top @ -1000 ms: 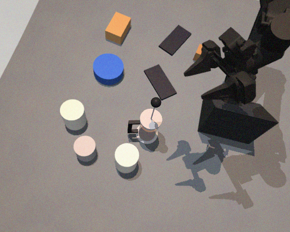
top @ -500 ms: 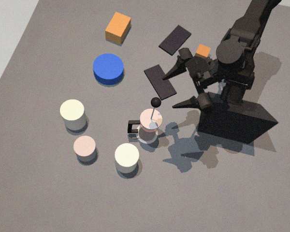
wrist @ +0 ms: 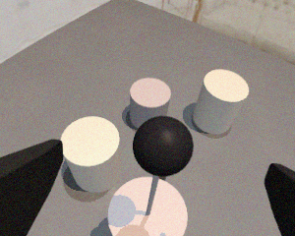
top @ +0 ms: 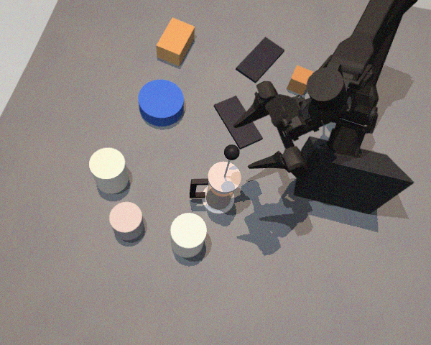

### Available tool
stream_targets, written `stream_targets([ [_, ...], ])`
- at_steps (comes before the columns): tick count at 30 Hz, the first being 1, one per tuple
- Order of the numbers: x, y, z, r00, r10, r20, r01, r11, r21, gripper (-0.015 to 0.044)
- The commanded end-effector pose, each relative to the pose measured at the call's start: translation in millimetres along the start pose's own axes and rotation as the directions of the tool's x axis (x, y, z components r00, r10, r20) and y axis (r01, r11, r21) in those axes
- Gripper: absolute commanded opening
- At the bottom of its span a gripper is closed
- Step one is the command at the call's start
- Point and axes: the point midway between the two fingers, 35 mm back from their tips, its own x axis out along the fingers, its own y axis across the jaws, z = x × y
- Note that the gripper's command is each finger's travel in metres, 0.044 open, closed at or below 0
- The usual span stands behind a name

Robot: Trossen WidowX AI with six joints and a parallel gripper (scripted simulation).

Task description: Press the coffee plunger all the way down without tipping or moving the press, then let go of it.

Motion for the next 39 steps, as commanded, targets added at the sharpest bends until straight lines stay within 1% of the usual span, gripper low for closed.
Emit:
stream_targets([
  [1, 6.1, 1.2, -0.1, 1.0, 0.004, -0.001, -0.004, 1.0, -0.006, 0.044],
  [16, 28.3, 0.2, -0.2, 1.0, 0.003, 0.002, -0.003, 1.0, -0.007, 0.044],
  [27, 28.3, 0.2, -0.2, 1.0, 0.003, 0.002, -0.003, 1.0, -0.007, 0.0151],
  [31, 28.3, 0.2, -0.2, 1.0, 0.003, 0.002, -0.003, 1.0, -0.007, 0.0125],
  [39, 28.9, 0.3, -0.8, 1.0, 0.003, 0.002, -0.003, 1.0, -0.007, 0.0125],
])
